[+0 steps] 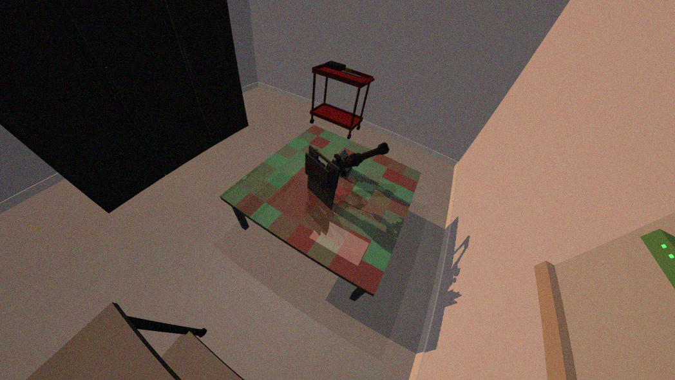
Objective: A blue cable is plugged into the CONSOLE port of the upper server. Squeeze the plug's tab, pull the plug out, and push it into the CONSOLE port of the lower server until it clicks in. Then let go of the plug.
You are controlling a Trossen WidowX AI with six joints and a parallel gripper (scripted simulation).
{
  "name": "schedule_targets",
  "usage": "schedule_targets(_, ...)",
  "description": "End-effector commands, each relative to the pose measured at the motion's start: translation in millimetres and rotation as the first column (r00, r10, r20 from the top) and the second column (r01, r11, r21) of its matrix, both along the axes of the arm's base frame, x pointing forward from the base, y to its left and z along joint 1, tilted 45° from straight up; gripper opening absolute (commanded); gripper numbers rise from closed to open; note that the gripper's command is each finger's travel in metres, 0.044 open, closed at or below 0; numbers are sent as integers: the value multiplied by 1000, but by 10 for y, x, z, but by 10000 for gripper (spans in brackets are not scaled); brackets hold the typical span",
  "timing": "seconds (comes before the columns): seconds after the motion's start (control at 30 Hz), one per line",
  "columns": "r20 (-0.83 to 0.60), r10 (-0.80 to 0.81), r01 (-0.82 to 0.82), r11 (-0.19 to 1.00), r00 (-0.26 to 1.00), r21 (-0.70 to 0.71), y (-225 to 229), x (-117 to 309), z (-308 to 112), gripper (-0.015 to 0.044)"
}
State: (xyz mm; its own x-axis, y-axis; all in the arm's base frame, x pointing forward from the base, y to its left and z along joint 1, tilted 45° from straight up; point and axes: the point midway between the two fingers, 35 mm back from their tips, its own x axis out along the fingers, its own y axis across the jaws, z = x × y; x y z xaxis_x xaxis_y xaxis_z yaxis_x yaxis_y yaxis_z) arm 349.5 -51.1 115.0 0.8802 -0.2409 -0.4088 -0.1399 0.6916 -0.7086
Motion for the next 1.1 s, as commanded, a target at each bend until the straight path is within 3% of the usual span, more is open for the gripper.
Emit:
schedule_targets(0.0,13,-11,11,1000,1000,0,-18,42,48,0)
schedule_targets(1.07,15,-13,13,1000,1000,0,-23,182,44,0)
